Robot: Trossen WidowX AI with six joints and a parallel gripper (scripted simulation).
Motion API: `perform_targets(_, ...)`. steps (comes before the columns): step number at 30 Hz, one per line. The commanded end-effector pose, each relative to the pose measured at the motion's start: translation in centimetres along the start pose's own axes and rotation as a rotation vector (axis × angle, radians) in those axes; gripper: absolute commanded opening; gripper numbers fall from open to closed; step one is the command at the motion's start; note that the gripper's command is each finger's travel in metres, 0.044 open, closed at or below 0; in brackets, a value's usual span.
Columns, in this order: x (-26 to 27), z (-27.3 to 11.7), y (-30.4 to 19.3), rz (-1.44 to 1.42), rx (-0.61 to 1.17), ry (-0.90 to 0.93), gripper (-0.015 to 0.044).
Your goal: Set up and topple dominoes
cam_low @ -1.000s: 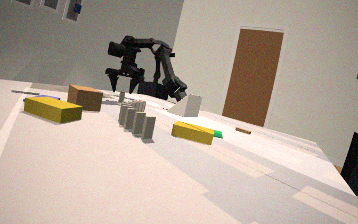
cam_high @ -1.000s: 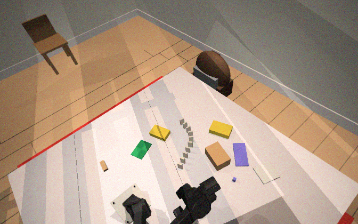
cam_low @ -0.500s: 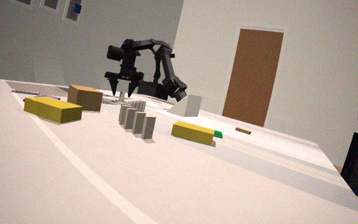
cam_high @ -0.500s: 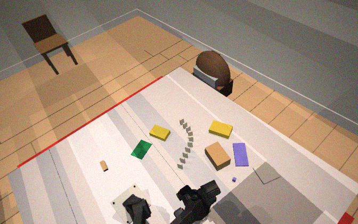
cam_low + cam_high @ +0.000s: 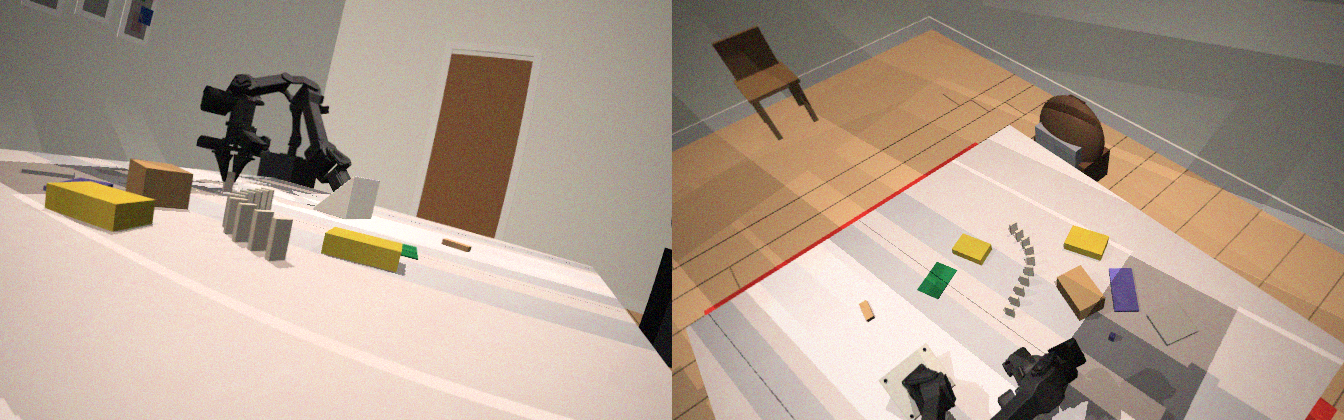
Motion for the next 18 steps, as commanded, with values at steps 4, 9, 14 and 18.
perform_targets(4, 0.0, 0.0, 0.0, -0.004, -0.004, -0.002, 0.0107)
perform_targets(9, -0.1, -4.5, 0.1, -0.042, -0.028, -0.061, 0.0107)
perform_targets(14, 1.2, -10.6, -0.5, -0.099, -0.056, -0.14, 0.0107)
perform_targets(18, 1.5, -11.3, -0.6, -0.106, -0.059, -0.15, 0.0107)
Point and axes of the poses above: the point midway between the two fingers, 35 mm back from their tips, its own z axis out along the fingers, its own x axis across the jaws, y = z × x, the point moved 7 cm from there along -z, back along the fingers
